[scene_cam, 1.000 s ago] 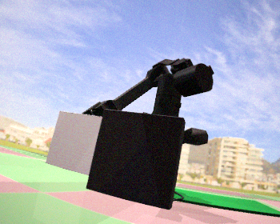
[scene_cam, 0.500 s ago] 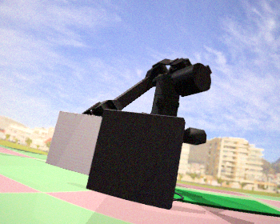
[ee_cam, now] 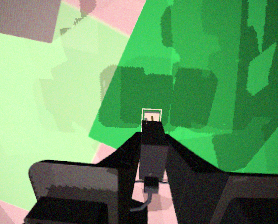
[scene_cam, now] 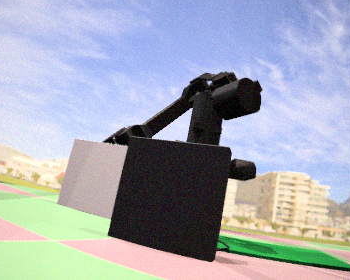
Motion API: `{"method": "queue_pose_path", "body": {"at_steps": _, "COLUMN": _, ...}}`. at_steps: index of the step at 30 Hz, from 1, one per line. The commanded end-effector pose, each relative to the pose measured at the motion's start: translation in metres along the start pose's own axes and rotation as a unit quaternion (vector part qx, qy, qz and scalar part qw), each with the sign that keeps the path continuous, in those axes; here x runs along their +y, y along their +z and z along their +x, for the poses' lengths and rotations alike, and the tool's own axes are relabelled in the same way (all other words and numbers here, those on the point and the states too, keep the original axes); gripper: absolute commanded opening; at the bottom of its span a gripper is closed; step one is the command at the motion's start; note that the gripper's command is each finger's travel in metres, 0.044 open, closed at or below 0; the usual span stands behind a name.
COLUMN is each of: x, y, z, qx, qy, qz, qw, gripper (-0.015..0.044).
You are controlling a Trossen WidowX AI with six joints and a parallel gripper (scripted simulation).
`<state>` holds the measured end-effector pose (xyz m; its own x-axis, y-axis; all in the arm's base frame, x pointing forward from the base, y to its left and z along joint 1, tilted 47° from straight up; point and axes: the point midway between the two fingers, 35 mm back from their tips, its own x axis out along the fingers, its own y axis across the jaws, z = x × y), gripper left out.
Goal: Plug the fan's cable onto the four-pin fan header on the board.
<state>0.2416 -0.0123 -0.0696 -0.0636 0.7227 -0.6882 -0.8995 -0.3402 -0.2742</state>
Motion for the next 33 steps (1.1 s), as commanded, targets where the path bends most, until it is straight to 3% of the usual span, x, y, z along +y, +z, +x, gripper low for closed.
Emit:
{"method": "queue_pose_path", "body": {"at_steps": 1, "x": 0.0025, "y": -0.0006, "z": 0.0001, "qx": 0.001, "qy": 0.002, "qz": -0.004, "qw": 1.0, "gripper": 0.0}}
{"method": "queue_pose_path", "body": {"at_steps": 33, "x": -0.0024, "y": -0.0014, "z": 0.0021, "qx": -0.001, "qy": 0.003, "qz": -0.015, "qw": 1.0, "gripper": 0.0}}
